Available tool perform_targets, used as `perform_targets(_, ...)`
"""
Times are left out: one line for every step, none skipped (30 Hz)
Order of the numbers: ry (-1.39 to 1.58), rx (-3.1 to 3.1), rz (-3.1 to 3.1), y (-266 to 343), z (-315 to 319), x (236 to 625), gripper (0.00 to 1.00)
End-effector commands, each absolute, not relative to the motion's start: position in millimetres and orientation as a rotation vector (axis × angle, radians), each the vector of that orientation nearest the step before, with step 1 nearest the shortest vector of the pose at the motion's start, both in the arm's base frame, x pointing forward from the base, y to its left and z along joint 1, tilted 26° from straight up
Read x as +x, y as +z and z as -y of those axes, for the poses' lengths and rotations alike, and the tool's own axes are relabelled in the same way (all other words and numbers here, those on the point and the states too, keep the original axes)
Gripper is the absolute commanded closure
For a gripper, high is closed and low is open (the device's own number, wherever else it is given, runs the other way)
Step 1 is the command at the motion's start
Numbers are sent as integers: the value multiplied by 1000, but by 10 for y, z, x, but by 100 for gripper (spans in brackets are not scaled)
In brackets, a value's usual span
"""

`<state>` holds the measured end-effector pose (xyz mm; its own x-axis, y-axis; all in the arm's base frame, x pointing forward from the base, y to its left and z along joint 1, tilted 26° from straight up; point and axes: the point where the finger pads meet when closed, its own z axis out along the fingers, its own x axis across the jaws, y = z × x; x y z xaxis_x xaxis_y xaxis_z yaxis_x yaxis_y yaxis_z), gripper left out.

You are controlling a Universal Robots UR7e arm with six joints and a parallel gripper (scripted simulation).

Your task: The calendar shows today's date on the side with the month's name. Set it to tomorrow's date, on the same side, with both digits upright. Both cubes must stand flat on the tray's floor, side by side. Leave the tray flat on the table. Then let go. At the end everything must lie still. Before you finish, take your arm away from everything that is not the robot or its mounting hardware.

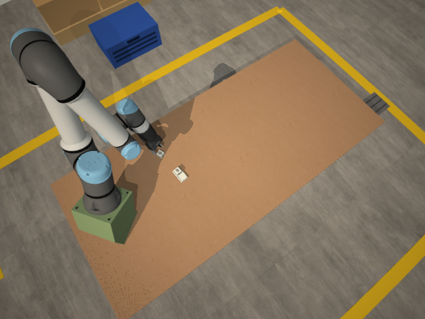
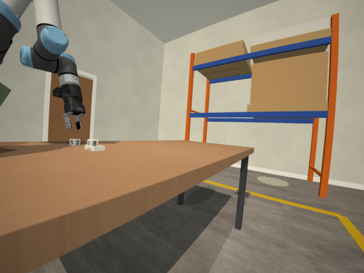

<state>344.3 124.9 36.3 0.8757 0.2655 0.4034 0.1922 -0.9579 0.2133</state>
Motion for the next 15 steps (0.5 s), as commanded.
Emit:
perform_targets(657, 2813, -315, 379, -1239, 3469, 13)
perform_targets(659, 2802, -310, 381, -1241, 3469, 13)
perform_targets(661, 2791, -305, 383, -1243, 3470, 13)
perform_targets(663, 2781, -301, 386, -1246, 3471, 13)
perform_targets(666, 2771, -296, 389, -1248, 3473, 13)
perform_targets(668, 2762, -292, 392, -1251, 3474, 13)
perform_targets(671, 2753, -288, 396, -1253, 3475, 13)
perform_targets(673, 2746, -285, 399, -1256, 3476, 13)
perform_targets(676, 2739, -282, 402, -1258, 3477, 13)
perform_targets(678, 2734, -280, 404, -1260, 3477, 13)
perform_targets(680, 2729, -278, 407, -1262, 3478, 13)
perform_targets(681, 2725, -276, 409, -1263, 3479, 13)
perform_targets(681, 2725, -276, 409, -1263, 3479, 13)
perform_targets(681, 2725, -276, 409, -1263, 3479, 13)
perform_targets(682, 2723, -275, 410, -1264, 3479, 13)
